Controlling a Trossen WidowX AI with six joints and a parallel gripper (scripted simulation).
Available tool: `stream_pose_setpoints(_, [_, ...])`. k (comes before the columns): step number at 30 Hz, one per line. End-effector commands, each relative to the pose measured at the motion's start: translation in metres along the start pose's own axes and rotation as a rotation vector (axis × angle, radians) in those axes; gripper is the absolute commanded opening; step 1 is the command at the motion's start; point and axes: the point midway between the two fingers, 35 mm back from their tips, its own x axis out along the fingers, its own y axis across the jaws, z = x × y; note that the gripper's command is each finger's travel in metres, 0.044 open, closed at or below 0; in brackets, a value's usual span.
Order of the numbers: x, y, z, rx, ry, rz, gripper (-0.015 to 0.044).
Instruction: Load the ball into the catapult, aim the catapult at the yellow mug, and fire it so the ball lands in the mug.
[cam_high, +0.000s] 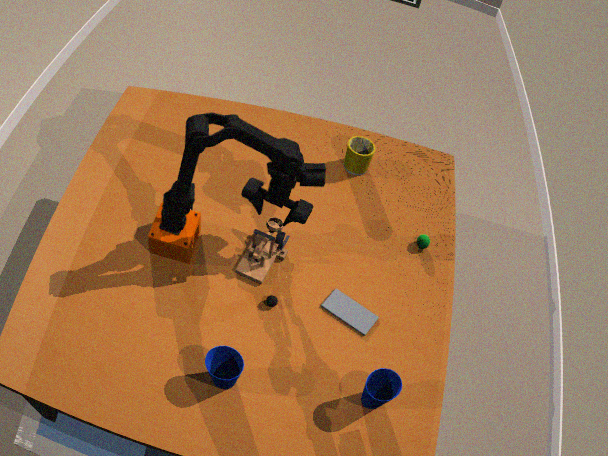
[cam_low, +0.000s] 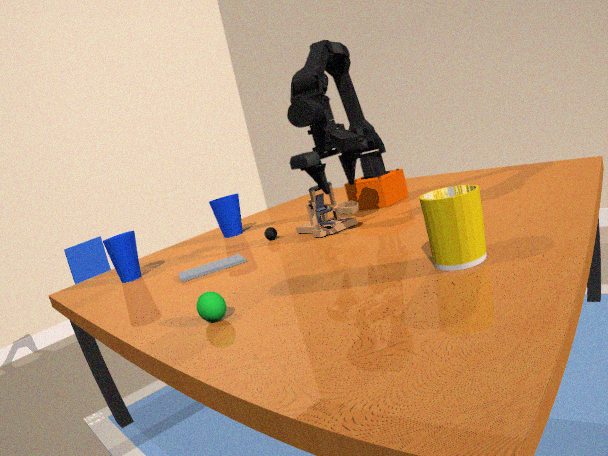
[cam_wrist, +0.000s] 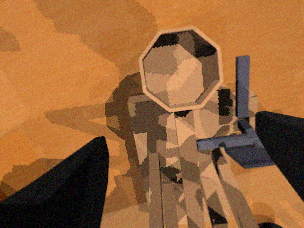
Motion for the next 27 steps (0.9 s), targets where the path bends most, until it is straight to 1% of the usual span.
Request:
stream_pose_setpoints(1, [-0.060, -0.002, 0.002, -0.002, -0.024, -0.042, 0.0440])
stream_pose_setpoints(2, [-0.074, 0.000, 0.001, -0.002, -0.025, -0.043, 0.0440])
stream_pose_setpoints(4, [-0.086, 0.003, 0.000, -0.002, -0.026, -0.044, 0.0440])
stream_pose_setpoints(5, [-0.086, 0.003, 0.000, -0.002, -0.026, -0.044, 0.0440])
stream_pose_setpoints(6, [-0.067, -0.002, 0.002, 0.001, -0.027, -0.045, 0.0440])
stream_pose_setpoints(27, [-0.060, -0.007, -0.025, 0.705, -0.040, -0.034, 0.0440])
